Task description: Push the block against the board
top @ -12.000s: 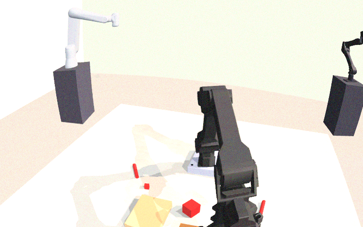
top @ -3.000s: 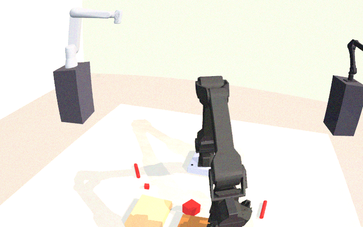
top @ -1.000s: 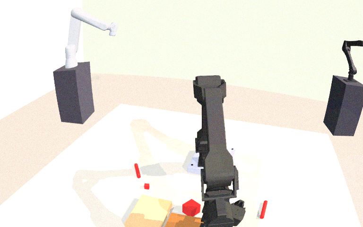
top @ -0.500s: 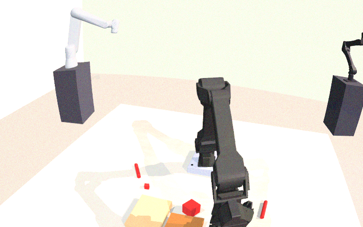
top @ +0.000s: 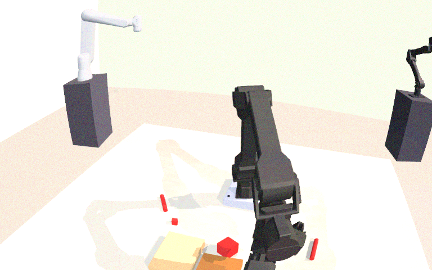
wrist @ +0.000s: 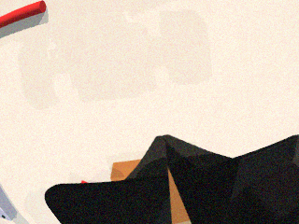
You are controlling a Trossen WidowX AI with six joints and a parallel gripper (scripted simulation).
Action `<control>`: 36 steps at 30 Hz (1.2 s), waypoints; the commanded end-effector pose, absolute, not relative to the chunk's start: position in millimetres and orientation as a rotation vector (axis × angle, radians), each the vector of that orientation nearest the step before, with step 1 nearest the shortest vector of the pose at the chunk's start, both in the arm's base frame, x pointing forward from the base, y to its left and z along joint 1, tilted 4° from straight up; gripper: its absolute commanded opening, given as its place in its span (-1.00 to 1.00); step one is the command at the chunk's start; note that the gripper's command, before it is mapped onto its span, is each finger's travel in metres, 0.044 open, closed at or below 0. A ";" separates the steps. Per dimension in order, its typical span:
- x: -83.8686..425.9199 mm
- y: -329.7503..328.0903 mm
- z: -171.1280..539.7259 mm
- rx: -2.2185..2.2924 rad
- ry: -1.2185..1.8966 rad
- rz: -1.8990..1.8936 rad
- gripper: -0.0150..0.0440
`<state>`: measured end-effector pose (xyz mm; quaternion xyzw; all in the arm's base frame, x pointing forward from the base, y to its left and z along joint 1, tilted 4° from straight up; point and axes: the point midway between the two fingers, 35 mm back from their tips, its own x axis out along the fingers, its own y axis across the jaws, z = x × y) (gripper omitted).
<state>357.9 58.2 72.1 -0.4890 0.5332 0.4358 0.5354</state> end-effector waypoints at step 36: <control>355.5 13.8 20.0 -1.165 1.283 1.035 -0.49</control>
